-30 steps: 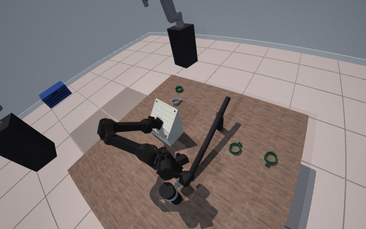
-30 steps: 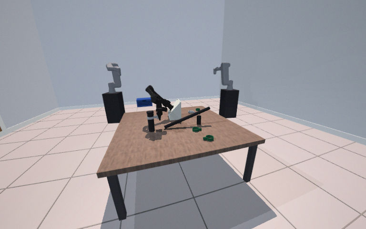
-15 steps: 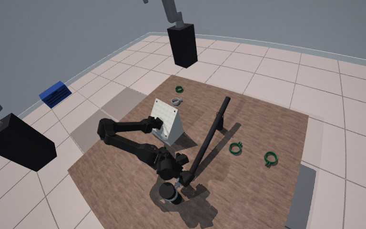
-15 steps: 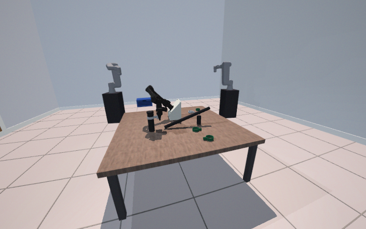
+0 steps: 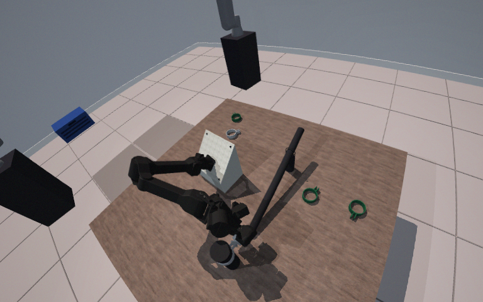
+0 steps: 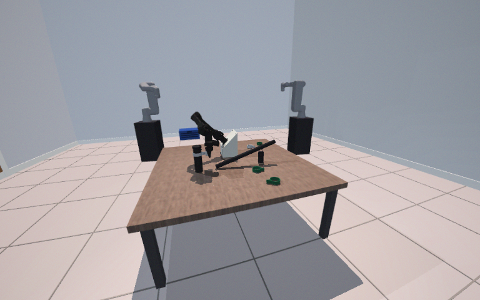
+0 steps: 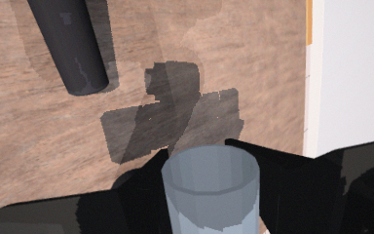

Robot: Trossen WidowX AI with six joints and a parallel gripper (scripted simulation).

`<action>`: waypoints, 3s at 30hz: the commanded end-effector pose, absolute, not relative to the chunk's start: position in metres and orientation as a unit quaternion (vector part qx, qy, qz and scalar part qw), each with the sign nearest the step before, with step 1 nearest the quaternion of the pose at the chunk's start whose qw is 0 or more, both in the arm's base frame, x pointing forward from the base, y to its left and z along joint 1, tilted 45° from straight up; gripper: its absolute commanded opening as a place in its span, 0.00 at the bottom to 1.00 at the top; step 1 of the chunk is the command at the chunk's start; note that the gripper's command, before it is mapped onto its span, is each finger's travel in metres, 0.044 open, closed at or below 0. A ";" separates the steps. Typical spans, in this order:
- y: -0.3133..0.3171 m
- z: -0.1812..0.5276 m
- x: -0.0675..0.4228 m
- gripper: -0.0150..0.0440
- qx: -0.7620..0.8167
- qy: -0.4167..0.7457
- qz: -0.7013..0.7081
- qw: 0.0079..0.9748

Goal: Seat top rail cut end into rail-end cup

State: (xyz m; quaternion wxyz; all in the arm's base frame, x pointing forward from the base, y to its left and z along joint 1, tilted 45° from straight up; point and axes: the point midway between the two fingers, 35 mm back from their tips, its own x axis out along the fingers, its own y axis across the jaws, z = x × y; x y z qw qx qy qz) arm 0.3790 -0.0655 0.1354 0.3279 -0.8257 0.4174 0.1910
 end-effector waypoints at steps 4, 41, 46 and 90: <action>-0.064 0.134 0.377 0.25 -0.826 0.415 0.197 0.327; -0.065 0.134 0.370 0.25 -0.832 0.403 0.224 0.309; -0.065 0.134 0.370 0.25 -0.832 0.403 0.224 0.309; -0.066 0.135 0.361 0.25 -0.839 0.385 0.263 0.282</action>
